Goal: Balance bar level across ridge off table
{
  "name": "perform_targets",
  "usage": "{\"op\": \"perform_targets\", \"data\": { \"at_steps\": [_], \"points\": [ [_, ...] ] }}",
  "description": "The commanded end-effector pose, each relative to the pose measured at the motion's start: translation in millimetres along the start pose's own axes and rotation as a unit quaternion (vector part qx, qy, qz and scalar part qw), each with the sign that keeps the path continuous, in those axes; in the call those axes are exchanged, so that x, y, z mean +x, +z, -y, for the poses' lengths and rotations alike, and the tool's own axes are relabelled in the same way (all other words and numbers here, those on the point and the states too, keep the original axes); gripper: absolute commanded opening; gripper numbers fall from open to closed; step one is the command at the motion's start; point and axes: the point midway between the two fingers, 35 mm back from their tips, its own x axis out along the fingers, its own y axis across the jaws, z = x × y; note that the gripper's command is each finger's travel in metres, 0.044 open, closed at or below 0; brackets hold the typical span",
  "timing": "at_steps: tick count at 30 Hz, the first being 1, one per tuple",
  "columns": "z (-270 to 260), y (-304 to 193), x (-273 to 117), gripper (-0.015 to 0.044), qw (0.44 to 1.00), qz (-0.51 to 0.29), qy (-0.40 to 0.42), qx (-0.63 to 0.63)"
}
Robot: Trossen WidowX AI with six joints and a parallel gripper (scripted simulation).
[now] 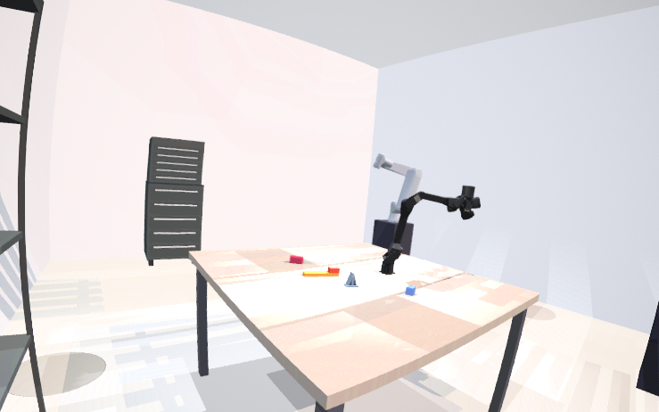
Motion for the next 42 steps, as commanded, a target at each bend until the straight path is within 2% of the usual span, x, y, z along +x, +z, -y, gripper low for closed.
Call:
{"op": "perform_targets", "data": {
  "at_steps": [1,19,29,34,42],
  "points": [
    [-15,7,-21,0.0315,0.999,0.015,0.043,-0.019],
    [-65,35,-132,0.0315,0.966,0.111,0.212,-0.092],
    [-74,50,-200,0.0315,0.933,0.173,0.300,-0.099],
    [-72,53,-217,0.0315,0.915,0.208,0.322,-0.125],
    [-71,66,-278,0.0315,0.878,0.270,0.371,-0.137]
  ]
}}
